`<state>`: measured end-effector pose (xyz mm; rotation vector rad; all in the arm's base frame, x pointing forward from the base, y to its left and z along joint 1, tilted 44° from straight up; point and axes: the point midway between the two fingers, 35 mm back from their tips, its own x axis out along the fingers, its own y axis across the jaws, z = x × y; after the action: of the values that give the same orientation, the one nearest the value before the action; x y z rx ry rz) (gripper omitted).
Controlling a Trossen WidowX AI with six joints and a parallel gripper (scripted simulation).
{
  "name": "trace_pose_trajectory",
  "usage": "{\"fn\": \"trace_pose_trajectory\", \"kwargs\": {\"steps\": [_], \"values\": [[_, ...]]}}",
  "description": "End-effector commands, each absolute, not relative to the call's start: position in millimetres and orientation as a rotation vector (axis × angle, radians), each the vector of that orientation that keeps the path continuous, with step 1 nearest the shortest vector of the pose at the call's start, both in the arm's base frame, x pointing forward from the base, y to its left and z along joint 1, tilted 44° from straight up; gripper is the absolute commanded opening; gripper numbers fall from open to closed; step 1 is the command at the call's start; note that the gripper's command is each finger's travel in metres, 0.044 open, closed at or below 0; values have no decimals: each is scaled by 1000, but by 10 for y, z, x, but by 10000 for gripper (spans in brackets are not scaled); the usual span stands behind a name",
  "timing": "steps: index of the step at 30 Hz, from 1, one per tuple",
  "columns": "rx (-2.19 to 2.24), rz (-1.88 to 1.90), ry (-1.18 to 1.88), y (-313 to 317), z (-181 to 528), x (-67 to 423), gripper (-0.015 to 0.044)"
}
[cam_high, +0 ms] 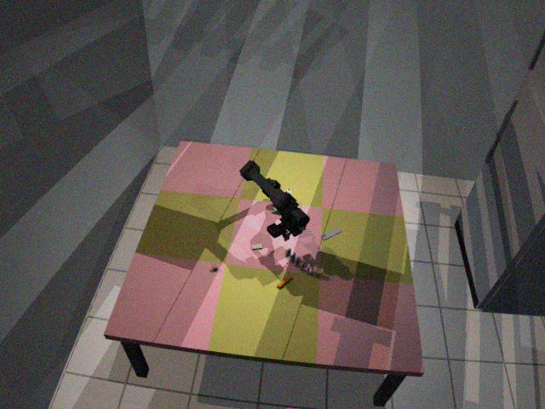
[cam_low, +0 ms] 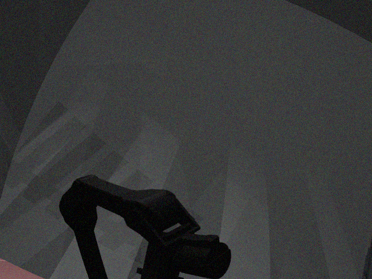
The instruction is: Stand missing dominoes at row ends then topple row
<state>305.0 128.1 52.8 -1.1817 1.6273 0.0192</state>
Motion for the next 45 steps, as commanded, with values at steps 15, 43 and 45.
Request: {"fn": "trace_pose_trajectory", "kwargs": {"steps": [15, 43, 45], "values": [[-1205, 6, 1629, 709, -23, 3067, 107], [-1208, 3, 1630, 627, -91, 3051, 440], [-1208, 3, 1630, 627, -91, 3051, 440]]}}
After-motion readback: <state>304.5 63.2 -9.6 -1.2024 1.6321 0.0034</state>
